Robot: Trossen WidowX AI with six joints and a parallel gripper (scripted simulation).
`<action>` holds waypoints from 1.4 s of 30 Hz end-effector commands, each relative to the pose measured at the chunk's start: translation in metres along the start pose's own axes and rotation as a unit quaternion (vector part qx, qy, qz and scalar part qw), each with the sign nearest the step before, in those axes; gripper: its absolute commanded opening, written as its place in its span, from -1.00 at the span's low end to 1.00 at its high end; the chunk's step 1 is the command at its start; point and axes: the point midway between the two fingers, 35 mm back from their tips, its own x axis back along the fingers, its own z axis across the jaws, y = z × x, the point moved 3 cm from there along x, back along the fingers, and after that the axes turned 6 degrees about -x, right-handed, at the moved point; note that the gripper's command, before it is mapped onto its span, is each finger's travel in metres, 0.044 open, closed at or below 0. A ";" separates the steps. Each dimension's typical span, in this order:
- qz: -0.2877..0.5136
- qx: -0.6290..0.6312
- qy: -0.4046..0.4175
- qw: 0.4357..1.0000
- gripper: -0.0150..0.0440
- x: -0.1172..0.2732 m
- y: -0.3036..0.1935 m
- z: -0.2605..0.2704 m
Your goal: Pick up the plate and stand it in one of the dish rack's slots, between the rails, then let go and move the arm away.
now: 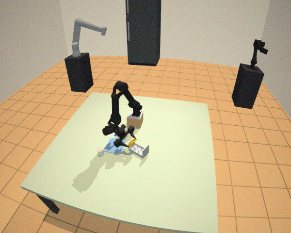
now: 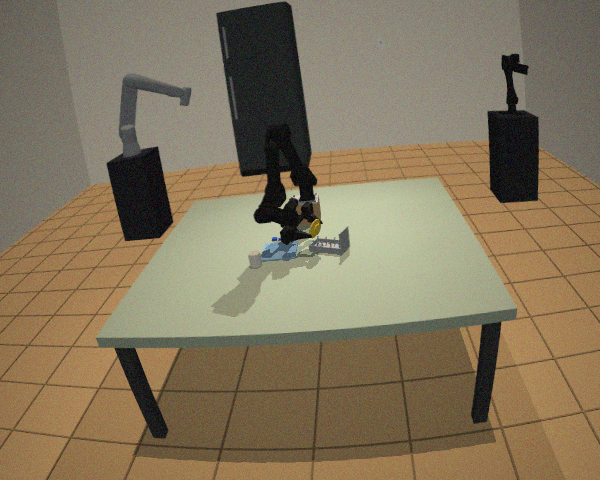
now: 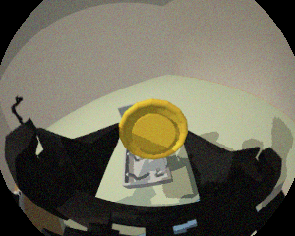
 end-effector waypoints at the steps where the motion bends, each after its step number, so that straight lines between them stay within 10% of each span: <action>1: -0.036 0.043 0.016 0.998 -0.49 0.004 -0.006 0.007; 42: -0.089 0.125 0.029 0.988 -0.49 0.003 -0.029 0.011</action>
